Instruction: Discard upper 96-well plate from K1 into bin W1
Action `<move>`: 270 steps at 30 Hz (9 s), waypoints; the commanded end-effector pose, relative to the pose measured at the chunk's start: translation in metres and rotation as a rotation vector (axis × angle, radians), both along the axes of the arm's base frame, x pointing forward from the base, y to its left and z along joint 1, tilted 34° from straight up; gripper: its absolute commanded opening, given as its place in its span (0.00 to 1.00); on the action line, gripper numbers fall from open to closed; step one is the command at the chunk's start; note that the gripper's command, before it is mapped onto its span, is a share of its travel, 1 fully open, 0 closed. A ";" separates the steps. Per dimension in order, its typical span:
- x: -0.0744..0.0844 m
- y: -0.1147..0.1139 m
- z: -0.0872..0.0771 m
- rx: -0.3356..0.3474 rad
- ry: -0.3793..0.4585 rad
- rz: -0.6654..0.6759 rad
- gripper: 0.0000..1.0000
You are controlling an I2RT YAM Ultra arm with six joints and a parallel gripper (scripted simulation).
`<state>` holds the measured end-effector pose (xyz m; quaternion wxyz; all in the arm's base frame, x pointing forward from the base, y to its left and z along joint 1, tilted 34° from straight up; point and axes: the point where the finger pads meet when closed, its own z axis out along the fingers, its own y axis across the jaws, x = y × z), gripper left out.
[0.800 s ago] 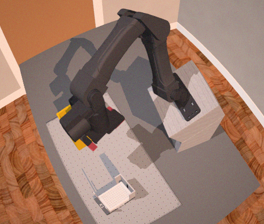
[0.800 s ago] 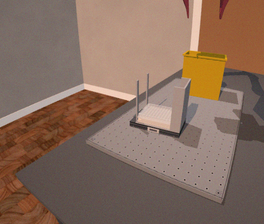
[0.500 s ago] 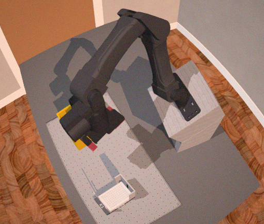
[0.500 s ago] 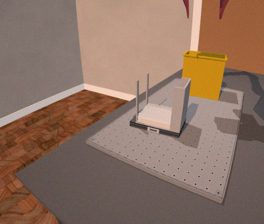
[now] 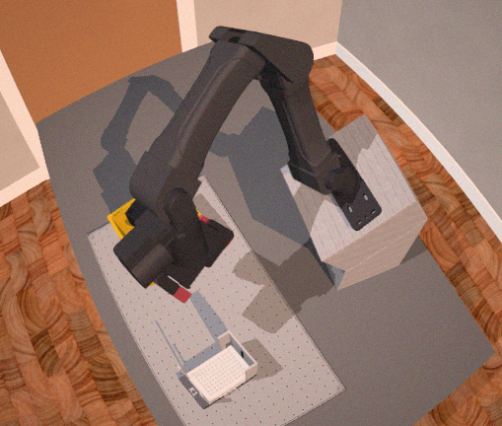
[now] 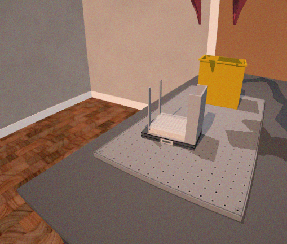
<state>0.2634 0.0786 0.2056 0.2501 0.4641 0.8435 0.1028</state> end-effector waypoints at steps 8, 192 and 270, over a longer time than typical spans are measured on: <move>0.038 0.039 0.002 -0.190 -0.036 0.318 1.00; 0.172 0.124 -0.173 -0.660 -0.003 1.045 1.00; 0.193 0.125 -0.205 -0.672 -0.001 1.051 0.00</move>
